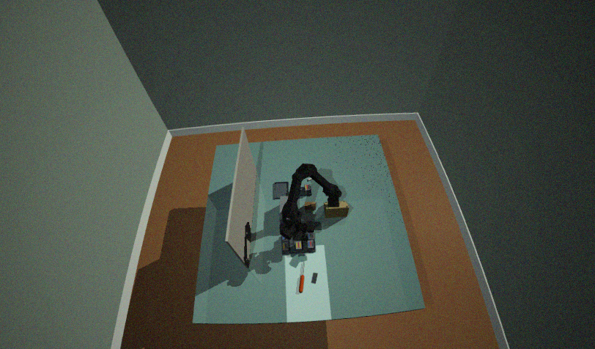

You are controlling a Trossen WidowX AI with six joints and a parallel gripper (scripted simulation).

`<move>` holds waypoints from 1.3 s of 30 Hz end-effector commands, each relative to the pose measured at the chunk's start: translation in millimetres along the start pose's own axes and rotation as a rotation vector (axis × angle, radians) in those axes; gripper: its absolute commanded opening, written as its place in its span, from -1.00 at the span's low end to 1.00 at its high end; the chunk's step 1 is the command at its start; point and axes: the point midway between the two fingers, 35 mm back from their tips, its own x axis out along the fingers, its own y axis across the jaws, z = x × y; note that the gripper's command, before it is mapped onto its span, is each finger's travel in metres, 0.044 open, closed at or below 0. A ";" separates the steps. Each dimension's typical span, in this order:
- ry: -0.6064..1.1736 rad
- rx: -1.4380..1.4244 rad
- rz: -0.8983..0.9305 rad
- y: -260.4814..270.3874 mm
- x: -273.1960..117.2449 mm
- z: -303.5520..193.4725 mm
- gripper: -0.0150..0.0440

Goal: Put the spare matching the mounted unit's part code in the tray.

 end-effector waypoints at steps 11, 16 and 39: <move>-0.001 0.000 -0.001 -0.2 -4.9 0.5 -0.49; -0.006 0.002 -0.002 -1.2 -29.4 3.2 -0.49; -0.043 -0.008 -0.013 -37.9 -88.0 -45.0 -0.49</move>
